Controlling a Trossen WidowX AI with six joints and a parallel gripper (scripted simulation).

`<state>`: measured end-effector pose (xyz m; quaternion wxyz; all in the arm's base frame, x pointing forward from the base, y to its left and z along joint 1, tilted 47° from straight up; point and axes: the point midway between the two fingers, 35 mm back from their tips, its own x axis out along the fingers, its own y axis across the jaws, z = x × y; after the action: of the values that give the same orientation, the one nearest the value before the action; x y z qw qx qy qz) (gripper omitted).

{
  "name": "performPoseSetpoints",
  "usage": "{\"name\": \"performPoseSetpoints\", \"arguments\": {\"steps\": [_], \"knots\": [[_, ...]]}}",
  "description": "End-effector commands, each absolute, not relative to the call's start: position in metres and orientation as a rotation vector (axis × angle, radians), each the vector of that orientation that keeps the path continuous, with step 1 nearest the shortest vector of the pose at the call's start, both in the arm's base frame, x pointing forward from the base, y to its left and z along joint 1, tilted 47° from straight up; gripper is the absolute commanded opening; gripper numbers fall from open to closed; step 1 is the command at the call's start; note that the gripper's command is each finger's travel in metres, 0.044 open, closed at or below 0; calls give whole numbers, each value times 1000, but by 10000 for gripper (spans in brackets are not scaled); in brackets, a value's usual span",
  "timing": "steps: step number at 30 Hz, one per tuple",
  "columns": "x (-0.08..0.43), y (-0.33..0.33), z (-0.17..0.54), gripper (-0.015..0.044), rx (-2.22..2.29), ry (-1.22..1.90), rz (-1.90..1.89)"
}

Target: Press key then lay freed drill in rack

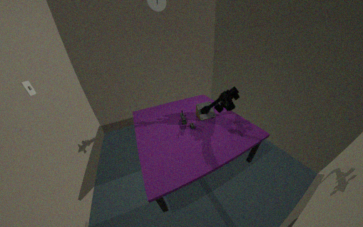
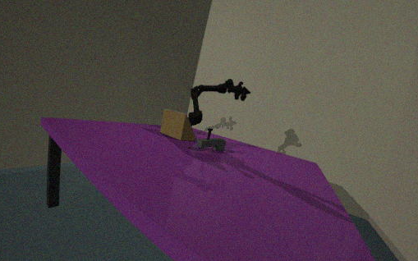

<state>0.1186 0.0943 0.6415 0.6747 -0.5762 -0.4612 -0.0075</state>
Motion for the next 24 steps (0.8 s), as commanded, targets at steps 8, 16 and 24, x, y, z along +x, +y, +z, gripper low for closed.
{"name": "performPoseSetpoints", "arguments": {"steps": [8,16,24], "knots": [[270,110,543,0,-1339,-571,263],[328,94,481,0,-1253,-303,381],[394,52,363,0,-1081,130,536]]}}
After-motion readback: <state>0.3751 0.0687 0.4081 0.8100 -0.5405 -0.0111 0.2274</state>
